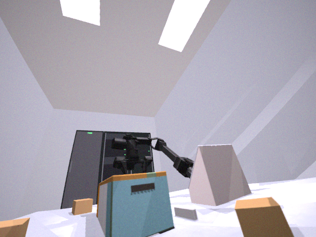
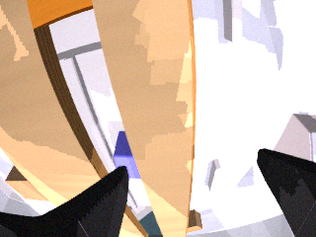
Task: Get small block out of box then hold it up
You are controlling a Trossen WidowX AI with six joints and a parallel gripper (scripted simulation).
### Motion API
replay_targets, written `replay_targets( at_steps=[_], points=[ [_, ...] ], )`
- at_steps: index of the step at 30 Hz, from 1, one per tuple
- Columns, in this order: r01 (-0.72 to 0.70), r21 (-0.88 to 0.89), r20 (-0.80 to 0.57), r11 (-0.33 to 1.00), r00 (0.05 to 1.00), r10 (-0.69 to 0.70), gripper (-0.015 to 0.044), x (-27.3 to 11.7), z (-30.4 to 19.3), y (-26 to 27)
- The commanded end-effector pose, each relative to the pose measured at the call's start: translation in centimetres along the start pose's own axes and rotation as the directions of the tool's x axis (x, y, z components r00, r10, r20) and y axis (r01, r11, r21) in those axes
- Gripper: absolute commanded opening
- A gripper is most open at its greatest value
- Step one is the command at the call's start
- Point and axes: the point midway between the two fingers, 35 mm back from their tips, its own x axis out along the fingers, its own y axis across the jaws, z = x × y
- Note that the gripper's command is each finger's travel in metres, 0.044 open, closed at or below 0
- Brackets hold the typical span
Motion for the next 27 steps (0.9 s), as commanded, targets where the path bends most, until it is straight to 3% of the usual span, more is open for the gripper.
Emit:
replay_targets(
  at_steps=[1, 27],
  points=[
    [-0.002, -0.003, 0.003, 1.0, 1.0, 0.002, 0.04, 0.7, 0.3, 0.0],
    [-0.001, -0.002, 0.008, 1.0, 1.0, 0.001, 0.04, 4.6, 1.9, -0.3]
  ],
)
